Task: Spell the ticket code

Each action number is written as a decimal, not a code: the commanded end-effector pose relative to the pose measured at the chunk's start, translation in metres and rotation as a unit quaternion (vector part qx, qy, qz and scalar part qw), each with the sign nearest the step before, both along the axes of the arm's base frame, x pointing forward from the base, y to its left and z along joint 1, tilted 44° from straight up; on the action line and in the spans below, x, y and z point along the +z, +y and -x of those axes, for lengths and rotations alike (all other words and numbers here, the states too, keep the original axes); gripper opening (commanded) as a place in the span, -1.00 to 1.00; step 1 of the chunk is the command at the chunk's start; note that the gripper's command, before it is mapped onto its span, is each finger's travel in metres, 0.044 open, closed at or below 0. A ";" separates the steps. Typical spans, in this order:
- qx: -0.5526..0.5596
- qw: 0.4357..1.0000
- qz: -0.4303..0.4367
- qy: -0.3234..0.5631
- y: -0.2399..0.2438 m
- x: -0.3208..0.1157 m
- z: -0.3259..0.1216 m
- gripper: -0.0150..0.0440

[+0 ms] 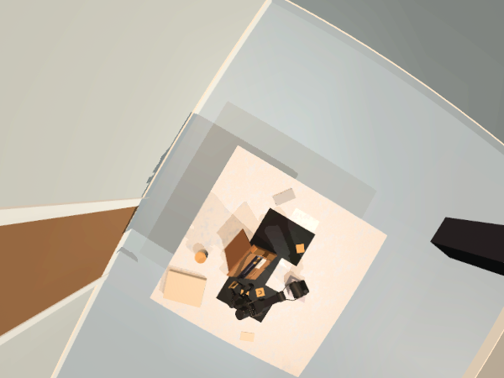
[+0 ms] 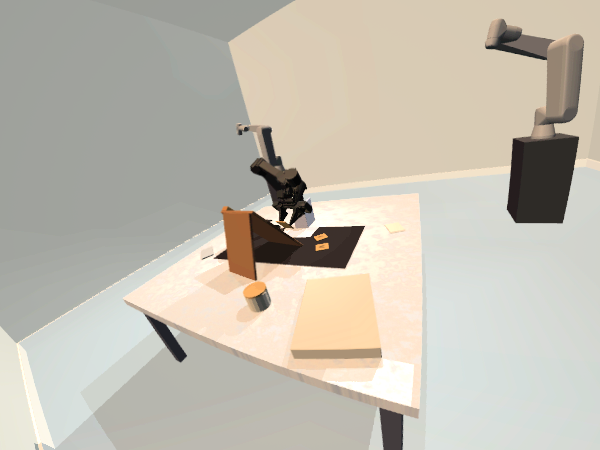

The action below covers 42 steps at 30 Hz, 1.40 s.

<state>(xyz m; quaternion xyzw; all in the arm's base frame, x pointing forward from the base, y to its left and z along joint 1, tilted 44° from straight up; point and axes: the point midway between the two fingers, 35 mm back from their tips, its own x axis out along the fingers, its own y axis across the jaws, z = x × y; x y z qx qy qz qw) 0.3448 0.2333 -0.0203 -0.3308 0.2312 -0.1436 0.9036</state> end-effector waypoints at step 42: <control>0.002 1.000 -0.003 0.000 -0.016 0.017 0.002 -0.49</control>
